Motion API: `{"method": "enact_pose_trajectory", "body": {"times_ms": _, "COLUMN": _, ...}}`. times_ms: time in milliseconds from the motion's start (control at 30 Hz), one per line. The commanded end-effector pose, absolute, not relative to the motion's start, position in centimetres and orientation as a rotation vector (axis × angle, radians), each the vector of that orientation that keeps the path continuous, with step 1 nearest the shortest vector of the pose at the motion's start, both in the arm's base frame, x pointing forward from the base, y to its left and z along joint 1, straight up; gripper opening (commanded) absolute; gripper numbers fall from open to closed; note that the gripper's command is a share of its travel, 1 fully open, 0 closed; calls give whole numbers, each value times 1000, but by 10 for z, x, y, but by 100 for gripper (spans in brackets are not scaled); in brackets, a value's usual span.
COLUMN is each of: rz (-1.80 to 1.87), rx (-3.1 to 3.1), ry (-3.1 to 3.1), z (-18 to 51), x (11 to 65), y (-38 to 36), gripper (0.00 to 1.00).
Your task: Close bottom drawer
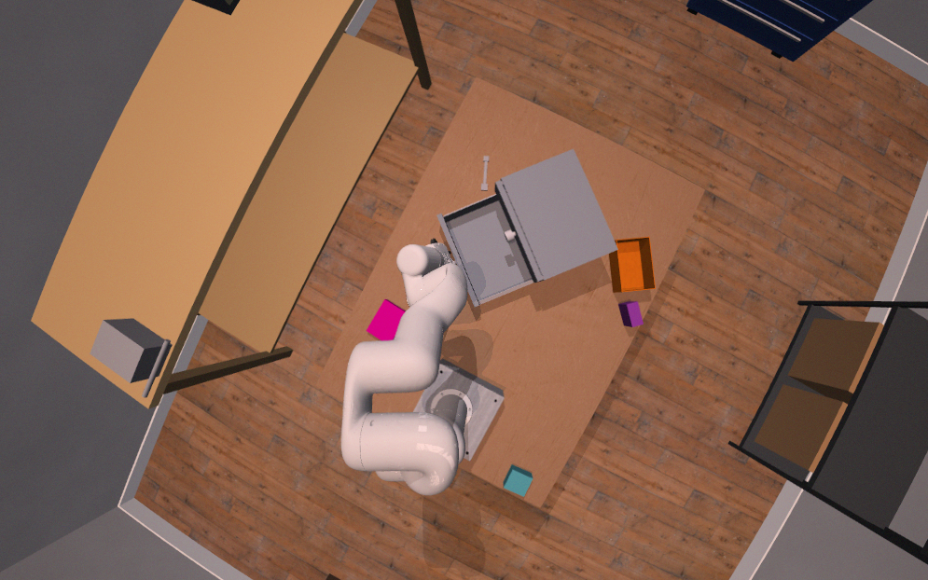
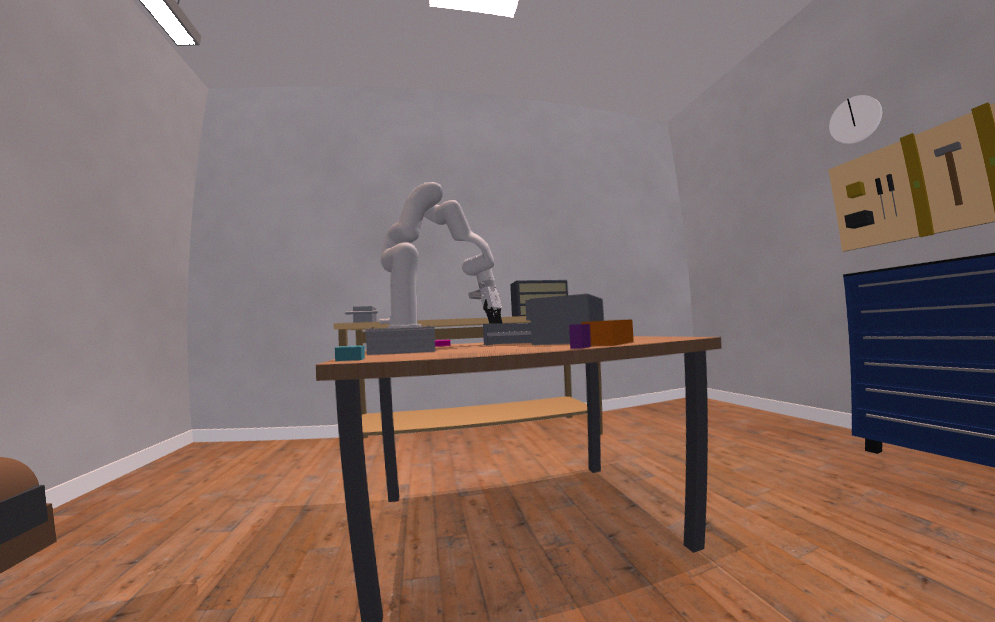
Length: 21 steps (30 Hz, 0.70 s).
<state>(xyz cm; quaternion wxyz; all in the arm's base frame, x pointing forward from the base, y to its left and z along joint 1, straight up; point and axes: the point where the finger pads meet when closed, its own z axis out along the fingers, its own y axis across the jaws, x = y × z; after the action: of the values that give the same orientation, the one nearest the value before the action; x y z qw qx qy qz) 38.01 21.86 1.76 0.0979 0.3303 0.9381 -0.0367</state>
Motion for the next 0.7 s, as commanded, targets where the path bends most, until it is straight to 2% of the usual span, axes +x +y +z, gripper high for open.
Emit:
{"method": "enact_pose_trajectory", "body": {"times_ms": 0, "rz": -104, "rx": 977, "ry": 2774, "z": 15, "x": 381, "y": 219, "gripper": 60}}
{"method": "enact_pose_trajectory", "body": {"times_ms": 667, "rz": -104, "rx": 977, "ry": 2774, "z": 12, "x": 381, "y": 219, "gripper": 60}}
